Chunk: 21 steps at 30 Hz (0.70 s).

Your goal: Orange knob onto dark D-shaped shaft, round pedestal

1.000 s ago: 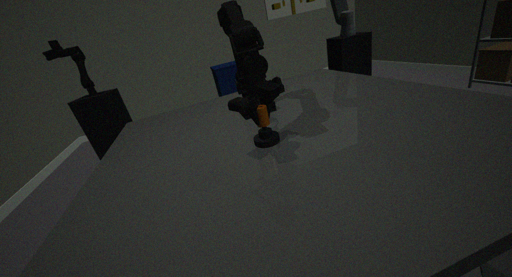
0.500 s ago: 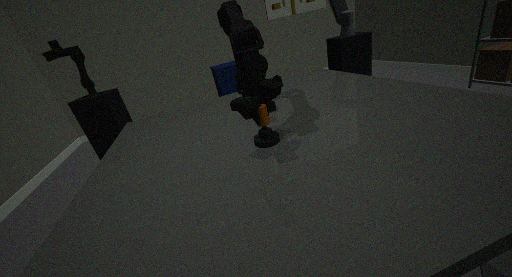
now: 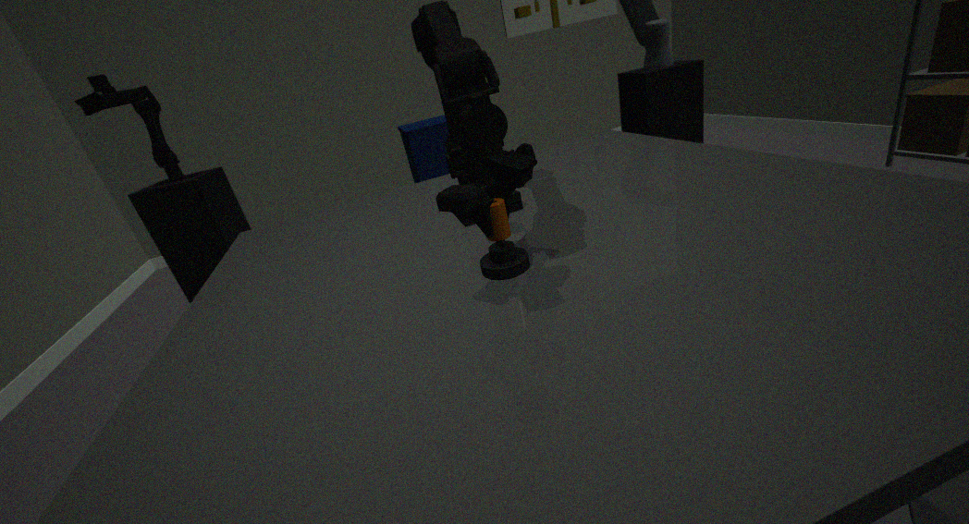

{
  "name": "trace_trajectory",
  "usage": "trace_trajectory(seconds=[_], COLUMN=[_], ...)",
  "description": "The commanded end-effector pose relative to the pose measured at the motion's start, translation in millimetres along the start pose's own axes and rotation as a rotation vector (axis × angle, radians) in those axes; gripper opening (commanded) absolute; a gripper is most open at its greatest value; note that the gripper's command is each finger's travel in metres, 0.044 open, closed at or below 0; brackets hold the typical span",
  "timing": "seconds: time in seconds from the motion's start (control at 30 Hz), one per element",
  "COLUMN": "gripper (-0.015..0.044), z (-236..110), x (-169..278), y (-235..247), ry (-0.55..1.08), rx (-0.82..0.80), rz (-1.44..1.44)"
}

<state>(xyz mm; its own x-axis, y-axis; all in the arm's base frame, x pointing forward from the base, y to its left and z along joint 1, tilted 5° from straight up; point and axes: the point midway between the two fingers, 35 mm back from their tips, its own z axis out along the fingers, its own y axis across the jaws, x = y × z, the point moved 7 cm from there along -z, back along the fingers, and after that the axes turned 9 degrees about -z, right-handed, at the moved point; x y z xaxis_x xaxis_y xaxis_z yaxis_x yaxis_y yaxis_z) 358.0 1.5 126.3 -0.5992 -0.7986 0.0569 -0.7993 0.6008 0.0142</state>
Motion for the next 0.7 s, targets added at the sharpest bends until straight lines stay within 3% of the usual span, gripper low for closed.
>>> trace_trajectory(seconds=[0.0, 0.67], gripper=[0.0, 0.0], z=[1.2, 2.5], x=[-0.3, 2.1], y=[-1.1, 2.8], ry=[-0.001, 0.0], rx=[0.006, 0.006], rz=[-0.004, -0.004])
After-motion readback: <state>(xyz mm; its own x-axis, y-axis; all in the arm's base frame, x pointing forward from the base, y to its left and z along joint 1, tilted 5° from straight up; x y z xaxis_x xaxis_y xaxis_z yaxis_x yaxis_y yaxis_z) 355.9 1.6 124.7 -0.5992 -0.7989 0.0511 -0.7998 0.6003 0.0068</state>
